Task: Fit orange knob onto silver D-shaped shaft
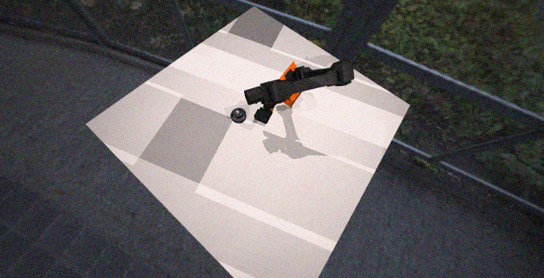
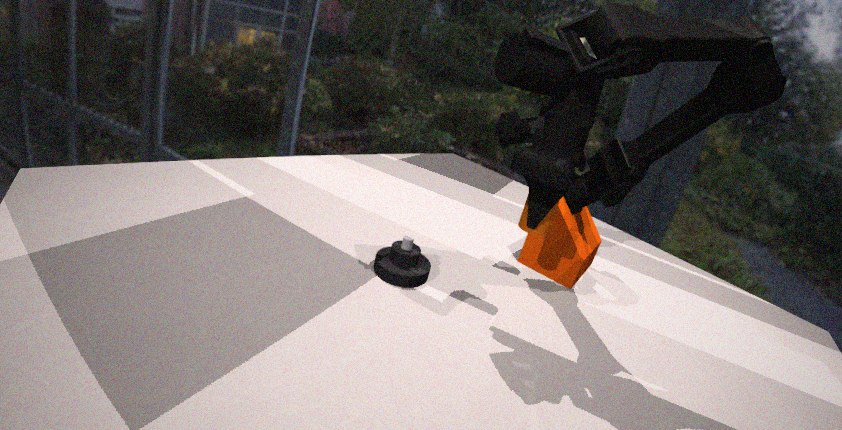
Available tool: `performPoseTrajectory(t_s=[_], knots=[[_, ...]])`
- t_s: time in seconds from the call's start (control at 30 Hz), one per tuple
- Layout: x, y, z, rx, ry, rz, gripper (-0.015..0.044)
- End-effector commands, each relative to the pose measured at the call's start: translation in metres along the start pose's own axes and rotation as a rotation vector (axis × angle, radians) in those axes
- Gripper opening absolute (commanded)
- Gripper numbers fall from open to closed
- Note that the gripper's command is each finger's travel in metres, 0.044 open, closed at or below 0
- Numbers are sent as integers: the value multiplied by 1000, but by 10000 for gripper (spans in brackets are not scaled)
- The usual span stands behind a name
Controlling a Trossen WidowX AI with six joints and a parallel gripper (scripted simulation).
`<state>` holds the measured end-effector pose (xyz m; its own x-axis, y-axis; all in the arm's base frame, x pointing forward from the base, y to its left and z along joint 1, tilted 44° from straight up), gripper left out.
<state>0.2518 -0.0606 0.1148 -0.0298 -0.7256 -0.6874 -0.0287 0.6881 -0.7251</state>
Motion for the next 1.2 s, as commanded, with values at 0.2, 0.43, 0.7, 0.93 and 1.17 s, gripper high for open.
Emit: performPoseTrajectory(t_s=[0.2,0.43,0.7,0.93,1.17], knots=[[-3,-11,-9,90,0,20,0],[-7,-23,-22,244,2,56,0],[-12,-35,-37,414,3,95,0],[-17,-43,-48,562,4,128,0],[-21,-48,-57,686,6,156,0]])
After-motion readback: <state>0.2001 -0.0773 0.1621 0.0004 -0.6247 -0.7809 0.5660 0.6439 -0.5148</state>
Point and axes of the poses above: the point midway between the two fingers, 35 mm back from their tips, its own y axis out along the fingers, its own z axis across the jaws, x = y × z, the point moved 9 cm from there along -y, back along the fingers, and after that the axes turned 13 degrees about y, right-handed, at the moved point
